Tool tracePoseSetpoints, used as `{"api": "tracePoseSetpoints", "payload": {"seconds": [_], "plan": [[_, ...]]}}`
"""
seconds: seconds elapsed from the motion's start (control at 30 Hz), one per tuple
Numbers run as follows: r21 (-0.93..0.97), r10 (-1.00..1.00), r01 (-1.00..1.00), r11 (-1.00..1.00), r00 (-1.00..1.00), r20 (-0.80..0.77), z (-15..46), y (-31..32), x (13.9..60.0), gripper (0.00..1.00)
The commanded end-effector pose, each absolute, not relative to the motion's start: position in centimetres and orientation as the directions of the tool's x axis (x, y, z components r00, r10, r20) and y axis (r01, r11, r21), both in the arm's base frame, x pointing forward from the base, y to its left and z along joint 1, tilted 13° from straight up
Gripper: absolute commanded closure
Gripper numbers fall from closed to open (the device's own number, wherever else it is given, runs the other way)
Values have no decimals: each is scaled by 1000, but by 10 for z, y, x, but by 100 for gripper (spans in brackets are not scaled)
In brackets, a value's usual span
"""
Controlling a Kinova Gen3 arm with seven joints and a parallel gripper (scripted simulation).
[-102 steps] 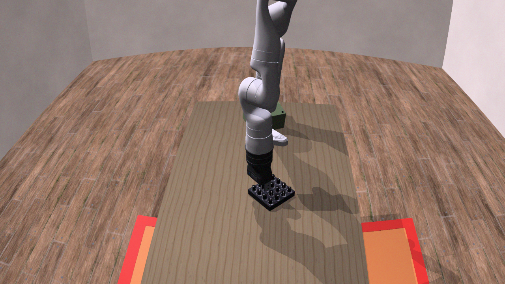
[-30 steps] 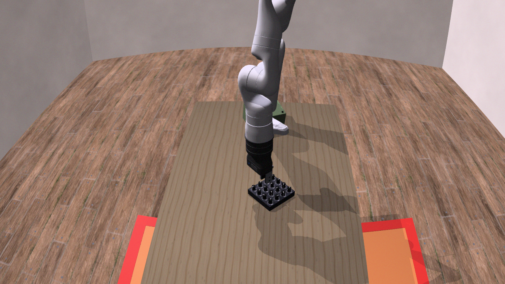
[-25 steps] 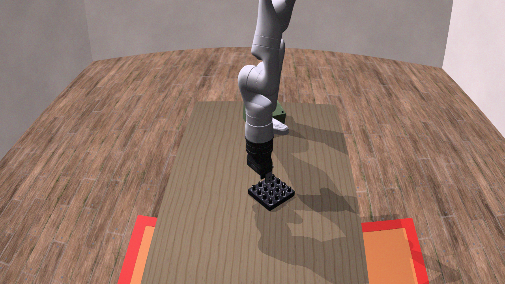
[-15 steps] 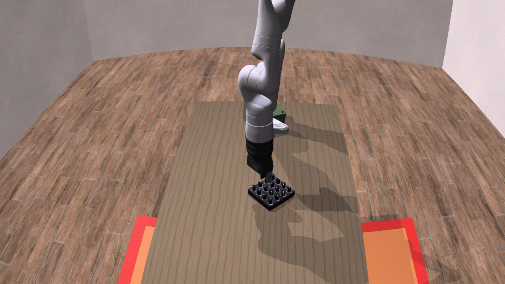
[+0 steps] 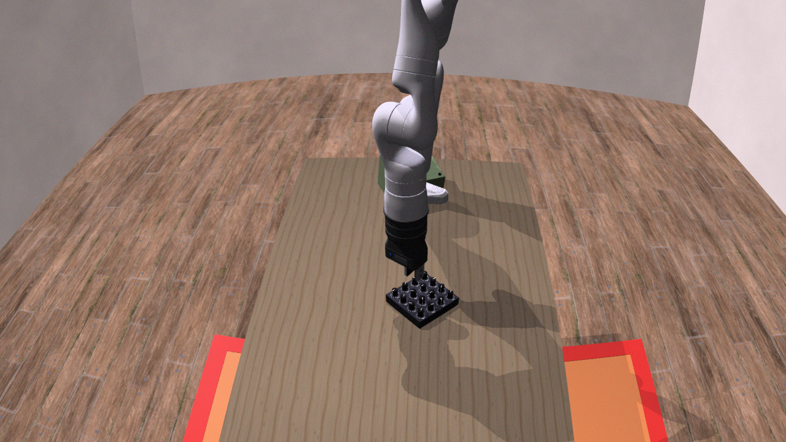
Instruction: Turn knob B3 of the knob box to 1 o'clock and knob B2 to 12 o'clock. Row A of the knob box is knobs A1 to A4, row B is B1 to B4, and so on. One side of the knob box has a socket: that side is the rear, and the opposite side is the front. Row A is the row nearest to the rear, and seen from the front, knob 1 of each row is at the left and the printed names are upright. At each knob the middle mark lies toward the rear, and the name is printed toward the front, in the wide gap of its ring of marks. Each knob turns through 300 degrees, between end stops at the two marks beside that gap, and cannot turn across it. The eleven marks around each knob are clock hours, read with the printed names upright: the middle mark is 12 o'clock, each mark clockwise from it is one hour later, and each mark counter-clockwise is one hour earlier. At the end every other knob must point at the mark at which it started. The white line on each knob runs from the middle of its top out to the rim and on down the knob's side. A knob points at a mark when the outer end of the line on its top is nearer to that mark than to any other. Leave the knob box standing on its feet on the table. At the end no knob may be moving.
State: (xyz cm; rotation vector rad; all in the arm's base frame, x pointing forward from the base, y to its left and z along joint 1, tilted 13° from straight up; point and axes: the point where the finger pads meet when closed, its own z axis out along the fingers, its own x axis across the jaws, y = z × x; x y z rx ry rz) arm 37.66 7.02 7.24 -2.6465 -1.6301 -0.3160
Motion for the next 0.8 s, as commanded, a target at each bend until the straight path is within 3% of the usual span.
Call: {"api": "tracePoseSetpoints", "payload": {"seconds": [0.0,0.2,0.77], "plan": [[96,900,903,-419,399,177,73,68,375,54],[106,940,942,-318,299,163,72,67,370,54],[146,967,964,223,-237,89,69,58,355,54]]}}
